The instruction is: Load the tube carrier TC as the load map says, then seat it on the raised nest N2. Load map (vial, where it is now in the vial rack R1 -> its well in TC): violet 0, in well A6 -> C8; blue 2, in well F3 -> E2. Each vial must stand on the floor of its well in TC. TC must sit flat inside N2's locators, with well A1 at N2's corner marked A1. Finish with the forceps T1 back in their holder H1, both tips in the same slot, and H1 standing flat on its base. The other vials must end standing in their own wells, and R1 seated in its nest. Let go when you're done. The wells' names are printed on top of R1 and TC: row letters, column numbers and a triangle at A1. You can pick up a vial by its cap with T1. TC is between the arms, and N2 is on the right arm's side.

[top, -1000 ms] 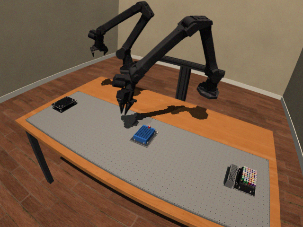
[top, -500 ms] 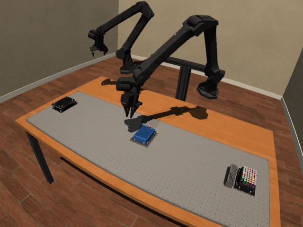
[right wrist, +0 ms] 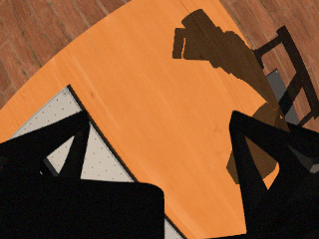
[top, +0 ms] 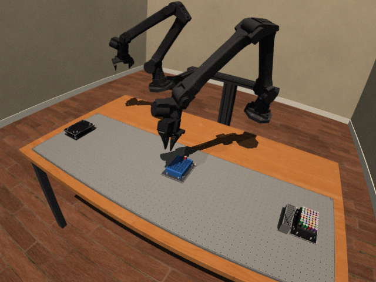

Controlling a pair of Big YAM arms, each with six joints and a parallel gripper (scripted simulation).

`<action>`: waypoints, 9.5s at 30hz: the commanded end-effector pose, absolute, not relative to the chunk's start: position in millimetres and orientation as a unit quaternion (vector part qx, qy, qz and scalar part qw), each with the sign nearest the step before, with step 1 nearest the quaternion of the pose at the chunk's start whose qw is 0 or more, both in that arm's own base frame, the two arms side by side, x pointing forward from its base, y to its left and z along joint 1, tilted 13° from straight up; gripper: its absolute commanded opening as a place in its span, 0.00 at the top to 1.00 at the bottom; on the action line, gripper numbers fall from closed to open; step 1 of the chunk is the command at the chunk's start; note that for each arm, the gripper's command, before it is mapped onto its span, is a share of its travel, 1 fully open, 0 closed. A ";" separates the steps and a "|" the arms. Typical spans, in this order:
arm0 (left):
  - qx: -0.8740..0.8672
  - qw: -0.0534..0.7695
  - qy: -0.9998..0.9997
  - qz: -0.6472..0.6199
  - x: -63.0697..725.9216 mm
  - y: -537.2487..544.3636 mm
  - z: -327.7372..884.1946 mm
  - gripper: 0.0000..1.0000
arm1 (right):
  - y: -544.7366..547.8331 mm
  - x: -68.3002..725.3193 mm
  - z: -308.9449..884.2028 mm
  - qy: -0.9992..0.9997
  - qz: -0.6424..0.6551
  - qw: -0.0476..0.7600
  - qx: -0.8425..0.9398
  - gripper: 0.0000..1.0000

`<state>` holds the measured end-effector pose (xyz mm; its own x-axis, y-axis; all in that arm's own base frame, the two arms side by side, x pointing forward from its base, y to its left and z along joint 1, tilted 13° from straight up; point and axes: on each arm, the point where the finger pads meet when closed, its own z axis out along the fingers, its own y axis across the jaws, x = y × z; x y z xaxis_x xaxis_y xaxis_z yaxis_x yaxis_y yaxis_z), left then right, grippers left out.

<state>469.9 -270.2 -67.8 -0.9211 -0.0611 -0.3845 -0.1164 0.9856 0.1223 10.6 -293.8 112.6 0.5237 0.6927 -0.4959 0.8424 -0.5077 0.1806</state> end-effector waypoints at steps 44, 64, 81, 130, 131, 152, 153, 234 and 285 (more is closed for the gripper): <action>-0.025 0.148 0.984 0.093 465.0 -108.3 -3.7 0.76 | -303.9 12.0 127.3 0.448 -0.189 0.219 0.846 0.00; -0.014 0.103 0.990 0.100 440.3 -49.6 -2.1 0.76 | -303.9 12.0 127.3 0.448 -0.189 0.219 0.846 0.00; -0.009 0.102 0.990 0.092 435.9 -0.4 29.0 0.76 | -303.9 12.0 127.3 0.448 -0.189 0.219 0.846 0.00; 0.001 0.072 0.994 0.086 347.8 79.8 44.2 0.76 | -303.9 12.0 127.3 0.448 -0.189 0.219 0.846 0.00; 0.001 0.072 0.994 0.086 347.8 79.8 44.2 0.76 | -303.9 12.0 127.3 0.448 -0.189 0.219 0.846 0.00; 0.001 0.072 0.994 0.086 347.8 79.8 44.2 0.76 | -303.9 12.0 127.3 0.448 -0.189 0.219 0.846 0.00; 0.001 0.072 0.994 0.086 347.8 79.8 44.2 0.76 | -303.9 12.0 127.3 0.448 -0.189 0.219 0.846 0.00; 0.001 0.072 0.994 0.086 347.8 79.8 44.2 0.76 | -244.7 247.6 99.1 0.880 -0.125 0.152 0.431 0.00; 0.001 0.072 0.994 0.086 347.8 79.8 44.2 0.76 | -99.2 356.2 60.6 0.991 -0.092 0.093 0.028 0.00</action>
